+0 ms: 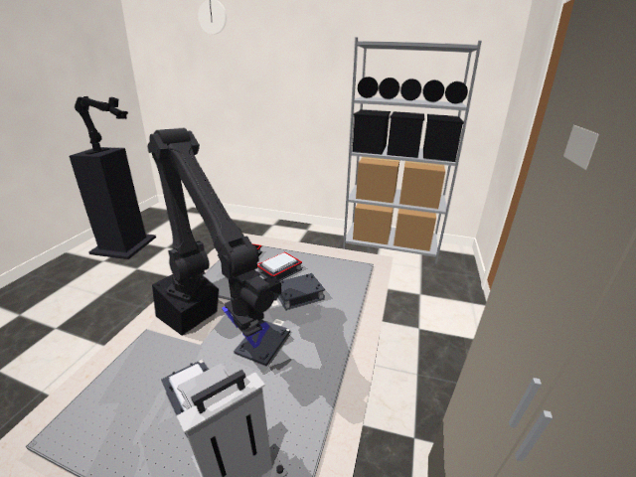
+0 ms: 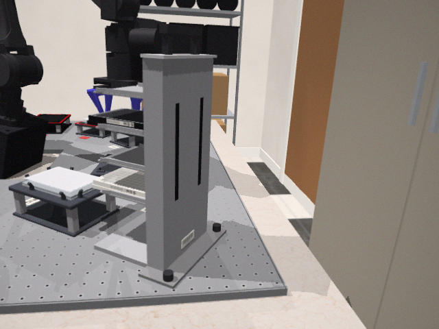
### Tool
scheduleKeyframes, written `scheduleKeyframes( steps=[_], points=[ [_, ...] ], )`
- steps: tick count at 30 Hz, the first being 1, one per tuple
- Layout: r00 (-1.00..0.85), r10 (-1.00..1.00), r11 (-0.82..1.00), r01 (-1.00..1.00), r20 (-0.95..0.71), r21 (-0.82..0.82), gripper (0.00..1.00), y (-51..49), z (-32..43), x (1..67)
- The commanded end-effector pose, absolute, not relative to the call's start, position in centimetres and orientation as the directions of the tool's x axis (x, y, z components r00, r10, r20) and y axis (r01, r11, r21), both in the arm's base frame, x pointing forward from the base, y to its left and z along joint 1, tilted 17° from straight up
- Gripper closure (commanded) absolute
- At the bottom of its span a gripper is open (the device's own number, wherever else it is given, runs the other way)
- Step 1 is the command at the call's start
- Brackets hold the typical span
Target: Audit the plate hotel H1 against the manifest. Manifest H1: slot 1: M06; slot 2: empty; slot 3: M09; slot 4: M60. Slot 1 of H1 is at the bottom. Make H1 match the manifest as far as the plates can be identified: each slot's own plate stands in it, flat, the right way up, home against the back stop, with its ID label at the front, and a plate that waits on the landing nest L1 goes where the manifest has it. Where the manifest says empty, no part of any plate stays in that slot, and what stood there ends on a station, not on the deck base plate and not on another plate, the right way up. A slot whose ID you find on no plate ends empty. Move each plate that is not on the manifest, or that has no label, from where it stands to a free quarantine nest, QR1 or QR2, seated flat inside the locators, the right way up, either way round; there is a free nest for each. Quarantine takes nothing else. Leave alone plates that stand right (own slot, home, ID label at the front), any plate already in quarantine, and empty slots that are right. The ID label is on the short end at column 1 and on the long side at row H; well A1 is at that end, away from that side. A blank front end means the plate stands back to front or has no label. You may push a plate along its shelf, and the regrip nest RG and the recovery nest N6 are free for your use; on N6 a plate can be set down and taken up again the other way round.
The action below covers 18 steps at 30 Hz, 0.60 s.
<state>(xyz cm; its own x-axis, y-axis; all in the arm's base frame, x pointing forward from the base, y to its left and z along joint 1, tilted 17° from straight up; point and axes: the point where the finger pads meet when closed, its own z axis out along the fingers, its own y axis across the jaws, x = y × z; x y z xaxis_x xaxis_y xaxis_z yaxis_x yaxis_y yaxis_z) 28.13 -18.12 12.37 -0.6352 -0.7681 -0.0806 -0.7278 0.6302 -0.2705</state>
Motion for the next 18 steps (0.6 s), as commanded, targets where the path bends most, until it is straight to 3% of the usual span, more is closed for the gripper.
scheduleKeyframes(
  steps=[1,18],
  points=[
    [-0.633,-0.769,0.625,-0.717,-0.085,-0.309,0.00,-18.6,13.9,28.9],
    [-0.639,-0.765,0.633,-0.722,-0.083,-0.280,0.00,-18.4,10.2,29.0]
  ],
)
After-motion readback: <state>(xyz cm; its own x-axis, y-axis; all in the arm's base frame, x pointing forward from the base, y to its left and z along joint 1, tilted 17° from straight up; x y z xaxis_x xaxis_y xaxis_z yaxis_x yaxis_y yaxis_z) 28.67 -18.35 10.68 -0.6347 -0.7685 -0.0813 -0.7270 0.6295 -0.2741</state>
